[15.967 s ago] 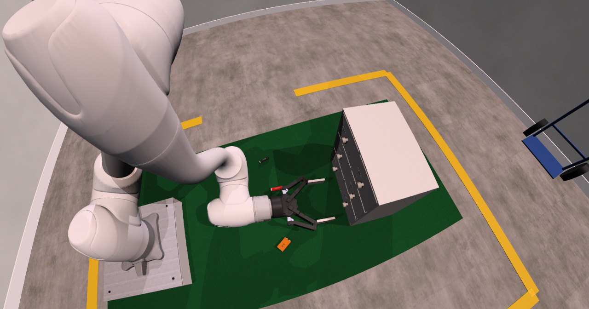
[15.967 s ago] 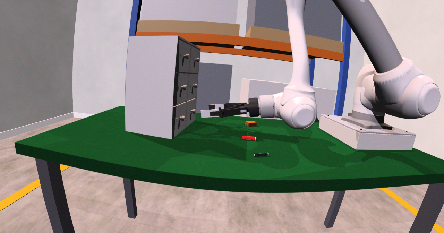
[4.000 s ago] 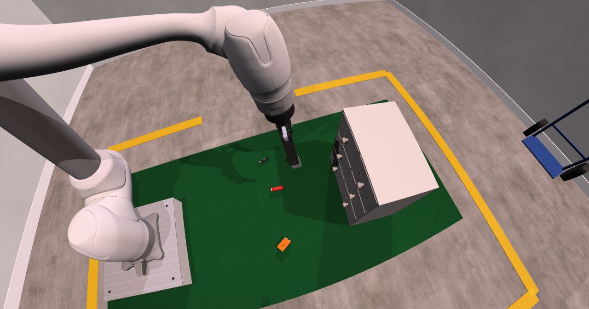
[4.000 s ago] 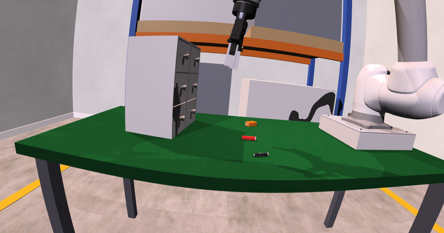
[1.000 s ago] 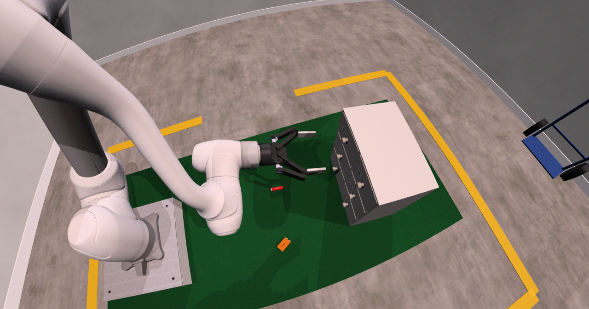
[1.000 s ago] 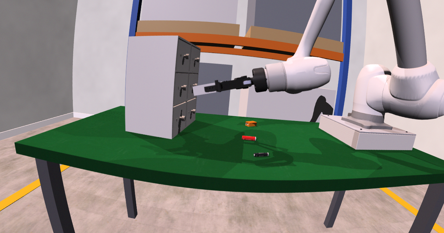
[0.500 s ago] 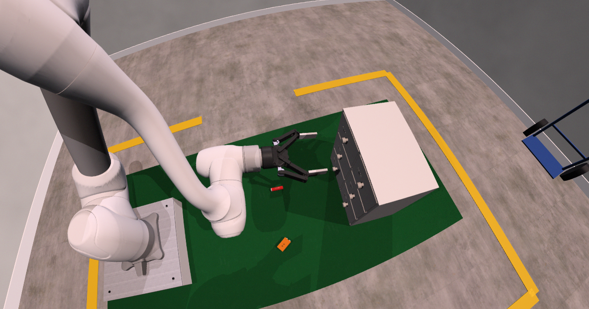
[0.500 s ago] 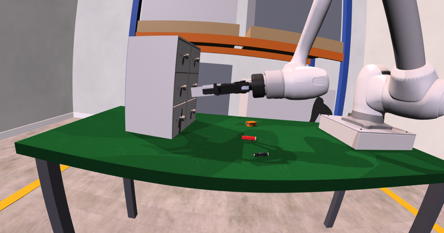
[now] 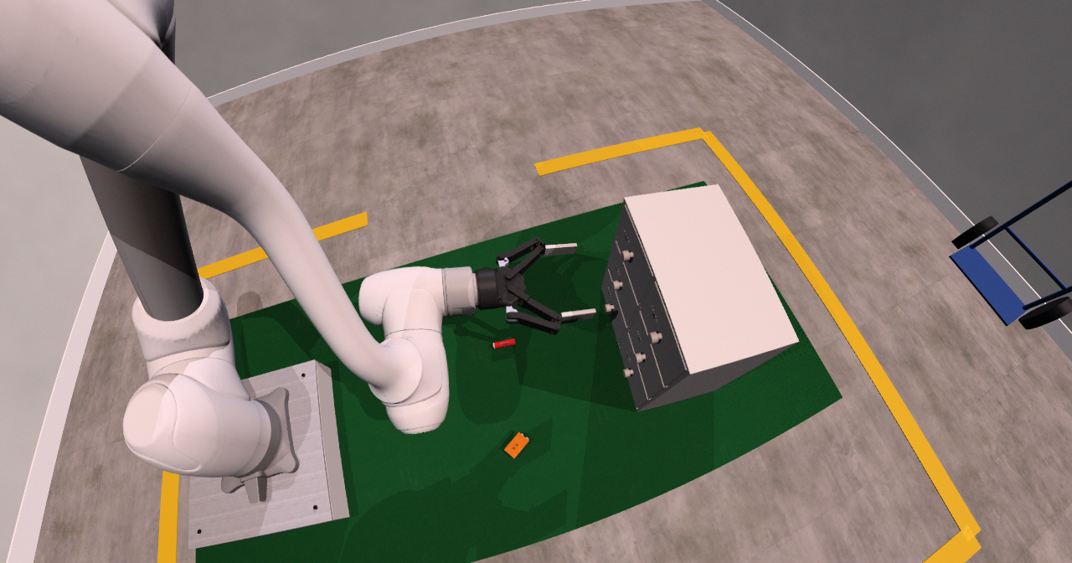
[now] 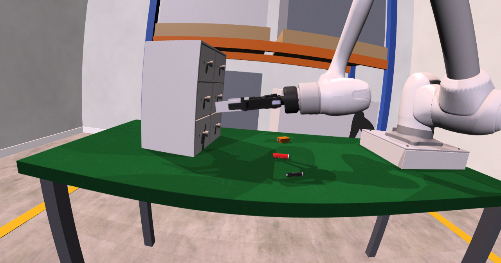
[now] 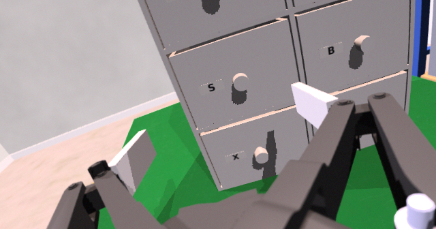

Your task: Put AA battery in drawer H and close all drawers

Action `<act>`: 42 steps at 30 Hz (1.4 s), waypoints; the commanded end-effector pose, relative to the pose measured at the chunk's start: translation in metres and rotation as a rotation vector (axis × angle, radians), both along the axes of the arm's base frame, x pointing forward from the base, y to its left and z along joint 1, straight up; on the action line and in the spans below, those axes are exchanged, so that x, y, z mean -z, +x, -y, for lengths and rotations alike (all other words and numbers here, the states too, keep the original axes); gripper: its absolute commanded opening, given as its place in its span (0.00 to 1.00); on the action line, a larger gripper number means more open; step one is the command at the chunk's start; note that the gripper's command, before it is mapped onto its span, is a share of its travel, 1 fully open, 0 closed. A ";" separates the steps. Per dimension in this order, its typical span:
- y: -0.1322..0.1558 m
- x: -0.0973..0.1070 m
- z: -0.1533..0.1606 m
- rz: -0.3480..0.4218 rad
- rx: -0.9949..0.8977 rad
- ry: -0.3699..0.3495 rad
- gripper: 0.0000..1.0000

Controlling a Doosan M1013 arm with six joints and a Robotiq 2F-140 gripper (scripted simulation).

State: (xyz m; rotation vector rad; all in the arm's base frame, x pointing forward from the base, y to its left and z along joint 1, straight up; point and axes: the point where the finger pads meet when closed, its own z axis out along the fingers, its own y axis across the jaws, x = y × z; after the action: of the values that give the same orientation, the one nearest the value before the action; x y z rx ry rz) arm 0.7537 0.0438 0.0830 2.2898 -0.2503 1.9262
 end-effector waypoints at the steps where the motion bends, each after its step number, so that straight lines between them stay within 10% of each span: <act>1: 0.000 0.011 0.000 0.000 0.000 0.000 1.00; 19: 0.000 0.078 0.000 0.000 0.000 0.000 1.00; 42: 0.000 0.083 0.000 0.000 0.000 0.000 1.00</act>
State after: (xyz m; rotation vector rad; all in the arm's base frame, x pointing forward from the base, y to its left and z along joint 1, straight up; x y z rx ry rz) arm 0.7540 0.0438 0.0003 2.2896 -0.2503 1.9265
